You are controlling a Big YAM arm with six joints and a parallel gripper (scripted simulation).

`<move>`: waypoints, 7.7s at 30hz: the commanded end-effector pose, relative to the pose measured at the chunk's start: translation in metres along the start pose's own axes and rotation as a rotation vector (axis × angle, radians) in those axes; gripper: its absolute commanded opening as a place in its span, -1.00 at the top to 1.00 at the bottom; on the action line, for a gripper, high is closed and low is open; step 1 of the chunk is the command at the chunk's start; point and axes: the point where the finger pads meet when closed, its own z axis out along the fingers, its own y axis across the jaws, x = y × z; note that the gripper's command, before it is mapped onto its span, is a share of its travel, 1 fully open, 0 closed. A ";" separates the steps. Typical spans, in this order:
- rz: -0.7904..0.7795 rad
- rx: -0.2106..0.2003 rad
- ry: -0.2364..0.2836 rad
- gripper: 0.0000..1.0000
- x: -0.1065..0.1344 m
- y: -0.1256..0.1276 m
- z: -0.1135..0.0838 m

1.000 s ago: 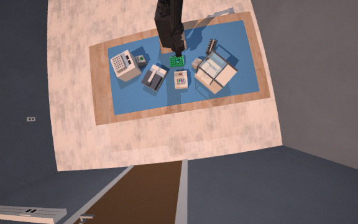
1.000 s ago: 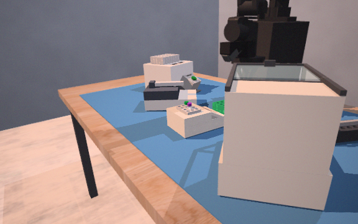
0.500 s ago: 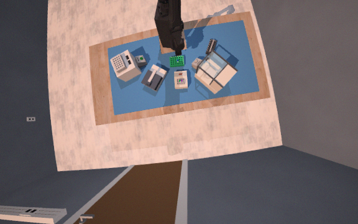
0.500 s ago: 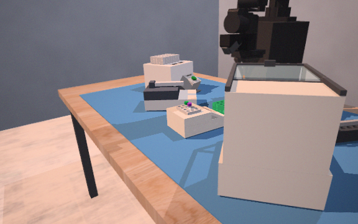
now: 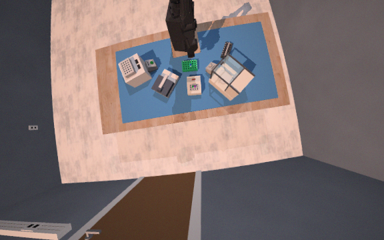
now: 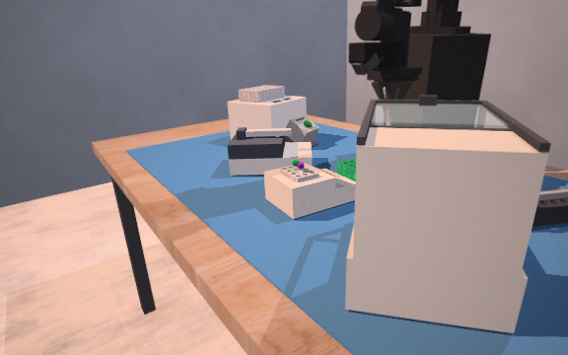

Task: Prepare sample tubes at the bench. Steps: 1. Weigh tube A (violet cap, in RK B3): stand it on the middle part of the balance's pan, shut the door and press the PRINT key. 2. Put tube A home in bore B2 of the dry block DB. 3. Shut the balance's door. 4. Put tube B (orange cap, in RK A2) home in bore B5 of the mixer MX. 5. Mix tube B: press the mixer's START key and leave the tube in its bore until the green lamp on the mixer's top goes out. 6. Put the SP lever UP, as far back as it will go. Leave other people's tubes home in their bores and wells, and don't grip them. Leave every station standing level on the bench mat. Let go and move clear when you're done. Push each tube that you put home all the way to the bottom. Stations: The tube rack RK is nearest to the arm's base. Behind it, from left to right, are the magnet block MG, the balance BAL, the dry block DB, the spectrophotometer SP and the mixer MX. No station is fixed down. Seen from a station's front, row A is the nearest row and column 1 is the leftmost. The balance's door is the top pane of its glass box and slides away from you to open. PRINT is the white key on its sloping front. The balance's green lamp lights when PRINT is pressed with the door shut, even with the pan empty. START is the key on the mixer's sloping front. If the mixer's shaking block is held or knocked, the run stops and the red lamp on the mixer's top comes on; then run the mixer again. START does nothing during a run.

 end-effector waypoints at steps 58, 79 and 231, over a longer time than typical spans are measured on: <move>-0.002 -0.001 -0.008 0.82 -0.009 0.001 -0.085; 0.323 0.004 -0.010 0.82 -0.012 -0.135 -0.084; 1.246 0.041 -0.033 0.82 -0.012 -0.523 -0.071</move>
